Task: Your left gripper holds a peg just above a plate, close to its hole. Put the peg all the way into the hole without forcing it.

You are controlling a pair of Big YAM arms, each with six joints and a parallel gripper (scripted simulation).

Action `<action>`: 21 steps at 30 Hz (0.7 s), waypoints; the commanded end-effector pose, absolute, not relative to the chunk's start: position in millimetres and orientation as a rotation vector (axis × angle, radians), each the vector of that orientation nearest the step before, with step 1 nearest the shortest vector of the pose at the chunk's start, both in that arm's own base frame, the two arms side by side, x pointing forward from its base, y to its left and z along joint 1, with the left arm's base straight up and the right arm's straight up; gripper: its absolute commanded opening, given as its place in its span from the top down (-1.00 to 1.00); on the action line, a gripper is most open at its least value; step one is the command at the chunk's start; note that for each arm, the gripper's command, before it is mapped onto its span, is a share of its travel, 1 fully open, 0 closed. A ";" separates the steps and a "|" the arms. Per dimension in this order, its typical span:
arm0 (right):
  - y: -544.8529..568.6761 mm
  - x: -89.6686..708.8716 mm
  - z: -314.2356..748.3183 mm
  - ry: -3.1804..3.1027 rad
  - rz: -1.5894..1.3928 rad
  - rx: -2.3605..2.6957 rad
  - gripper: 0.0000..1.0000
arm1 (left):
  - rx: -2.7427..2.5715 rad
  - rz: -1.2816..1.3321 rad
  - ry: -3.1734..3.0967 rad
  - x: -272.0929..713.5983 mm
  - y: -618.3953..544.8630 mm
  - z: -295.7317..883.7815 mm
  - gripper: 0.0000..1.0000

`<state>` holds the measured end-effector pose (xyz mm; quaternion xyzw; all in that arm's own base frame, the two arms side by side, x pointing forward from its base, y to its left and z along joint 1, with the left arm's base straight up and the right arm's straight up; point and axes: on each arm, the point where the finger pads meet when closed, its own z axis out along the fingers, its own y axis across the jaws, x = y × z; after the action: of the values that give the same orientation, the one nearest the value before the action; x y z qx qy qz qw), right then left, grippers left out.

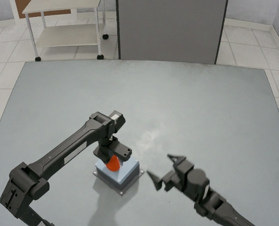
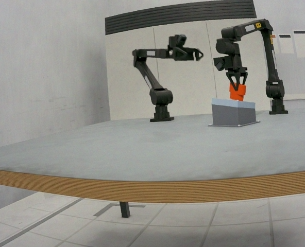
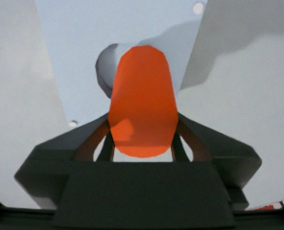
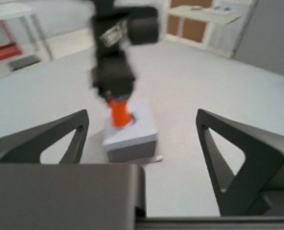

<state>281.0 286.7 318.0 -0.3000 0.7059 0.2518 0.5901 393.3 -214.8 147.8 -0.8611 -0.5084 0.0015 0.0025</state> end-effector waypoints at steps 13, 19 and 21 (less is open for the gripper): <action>306.0 248.2 326.9 1.586 0.657 -0.754 -1.00 | -2.729 -0.025 -1.614 402.3 -219.9 161.3 0.31; 305.6 248.6 326.1 1.589 0.654 -0.756 -1.00 | -2.755 -0.055 -1.630 407.0 -222.5 183.7 0.31; 305.6 248.6 326.1 1.589 0.654 -0.756 -1.00 | -2.755 -0.056 -1.630 406.6 -222.3 190.8 0.21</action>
<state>246.0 302.6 303.2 -0.3314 0.6946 0.2743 0.5766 391.0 -213.6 147.8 -0.8601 -0.5100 0.0042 0.0071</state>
